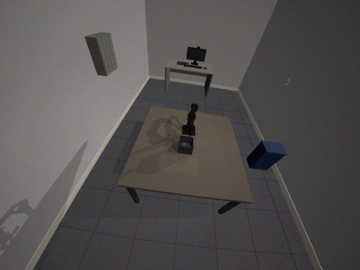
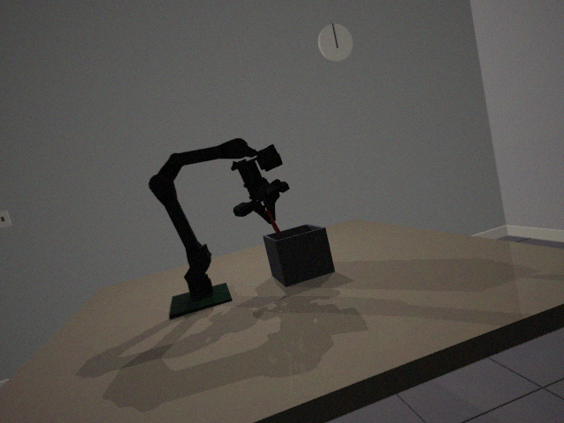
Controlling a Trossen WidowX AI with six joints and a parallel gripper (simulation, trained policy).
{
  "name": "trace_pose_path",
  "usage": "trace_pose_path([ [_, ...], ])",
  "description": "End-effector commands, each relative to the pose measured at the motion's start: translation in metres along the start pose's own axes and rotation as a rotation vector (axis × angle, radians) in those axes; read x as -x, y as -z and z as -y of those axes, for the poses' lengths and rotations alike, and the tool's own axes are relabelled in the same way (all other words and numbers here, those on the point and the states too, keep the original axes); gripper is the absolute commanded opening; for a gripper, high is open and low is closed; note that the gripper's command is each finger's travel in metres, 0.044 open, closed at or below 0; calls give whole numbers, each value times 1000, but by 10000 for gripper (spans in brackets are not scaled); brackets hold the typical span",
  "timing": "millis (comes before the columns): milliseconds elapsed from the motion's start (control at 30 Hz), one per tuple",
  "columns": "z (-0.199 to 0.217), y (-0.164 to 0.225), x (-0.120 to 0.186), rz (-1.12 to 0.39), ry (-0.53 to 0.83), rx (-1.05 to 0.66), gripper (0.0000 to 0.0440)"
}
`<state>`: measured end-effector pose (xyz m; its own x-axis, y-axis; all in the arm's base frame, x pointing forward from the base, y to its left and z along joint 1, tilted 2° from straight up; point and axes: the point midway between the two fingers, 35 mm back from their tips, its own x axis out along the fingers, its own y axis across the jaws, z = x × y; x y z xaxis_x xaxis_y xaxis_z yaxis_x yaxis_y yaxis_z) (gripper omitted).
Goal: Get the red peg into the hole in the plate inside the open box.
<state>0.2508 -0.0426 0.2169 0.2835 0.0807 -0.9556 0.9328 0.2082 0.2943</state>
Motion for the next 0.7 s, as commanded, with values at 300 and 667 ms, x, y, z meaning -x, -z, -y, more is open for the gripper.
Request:
trace_pose_path([
  [300,-6,-29,-21,-20,23,-17,0],
  [667,-7,-42,-48,-59,48,-5,0],
])
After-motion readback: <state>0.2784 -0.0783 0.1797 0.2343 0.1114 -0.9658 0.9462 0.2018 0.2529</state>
